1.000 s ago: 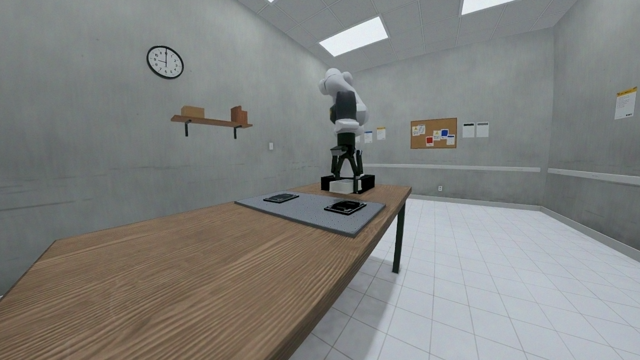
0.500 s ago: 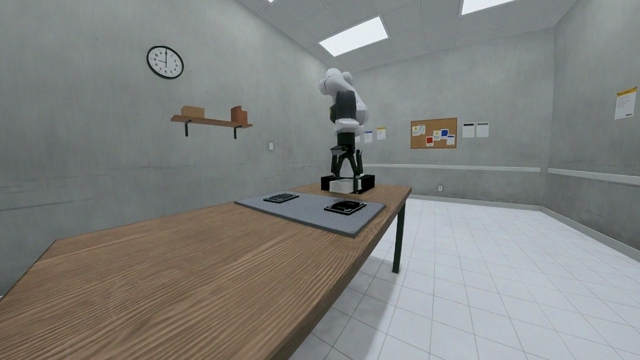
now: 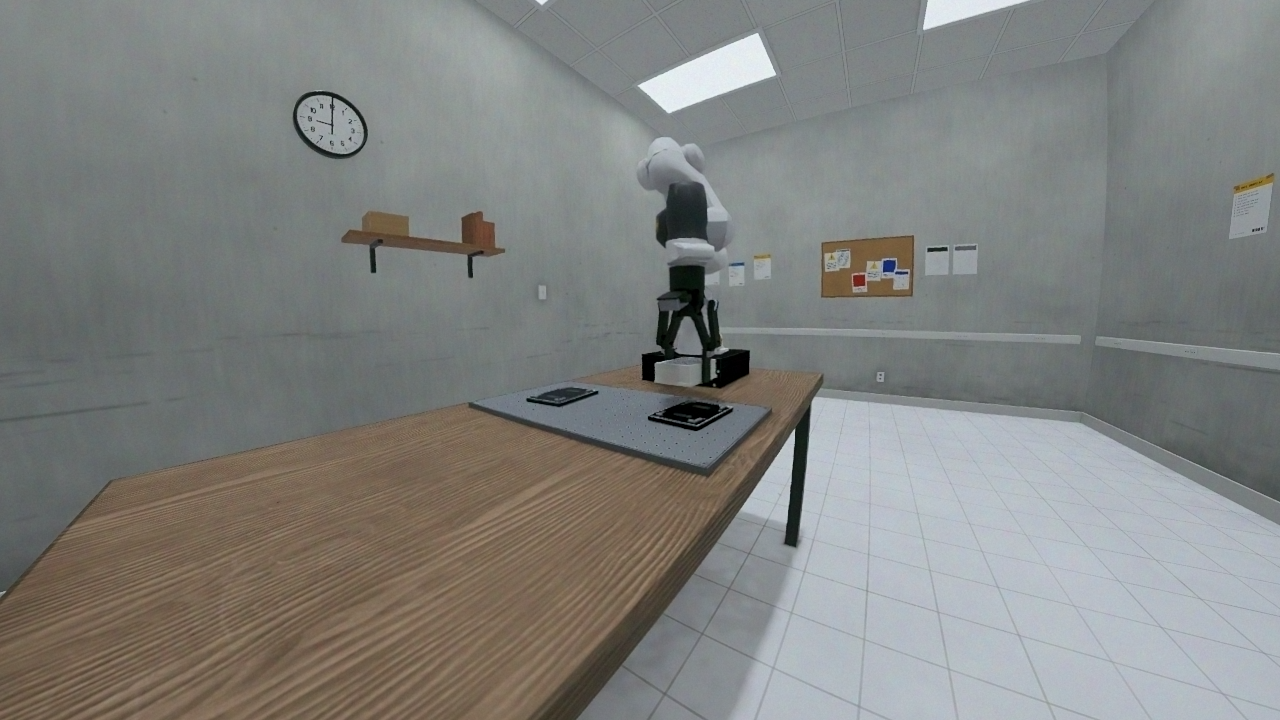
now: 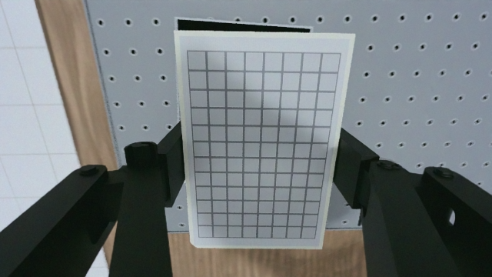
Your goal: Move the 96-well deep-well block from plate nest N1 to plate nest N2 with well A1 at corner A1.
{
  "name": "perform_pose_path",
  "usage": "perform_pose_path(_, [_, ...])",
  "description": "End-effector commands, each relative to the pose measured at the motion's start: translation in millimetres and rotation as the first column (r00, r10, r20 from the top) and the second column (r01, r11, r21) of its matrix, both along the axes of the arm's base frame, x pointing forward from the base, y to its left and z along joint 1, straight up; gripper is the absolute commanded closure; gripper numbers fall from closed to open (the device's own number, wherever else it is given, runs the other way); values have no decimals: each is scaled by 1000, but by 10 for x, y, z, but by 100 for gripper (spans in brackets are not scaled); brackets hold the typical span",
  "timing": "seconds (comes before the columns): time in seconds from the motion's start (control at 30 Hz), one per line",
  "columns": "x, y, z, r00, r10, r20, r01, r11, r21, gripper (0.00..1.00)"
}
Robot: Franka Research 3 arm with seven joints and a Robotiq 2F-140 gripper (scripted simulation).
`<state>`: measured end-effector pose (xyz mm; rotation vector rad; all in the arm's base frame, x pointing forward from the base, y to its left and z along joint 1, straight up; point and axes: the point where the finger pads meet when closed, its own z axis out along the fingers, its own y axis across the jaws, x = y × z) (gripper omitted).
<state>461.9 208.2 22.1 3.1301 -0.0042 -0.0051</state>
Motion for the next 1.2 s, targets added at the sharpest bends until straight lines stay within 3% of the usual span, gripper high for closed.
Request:
perform_pose_path(0.0, [30, -121, 16, 992, 123, 0, -123, 992, 6, 40])
perform_pose_path(1.17, [144, -1148, 21, 992, 123, 0, -123, 992, 6, 40])
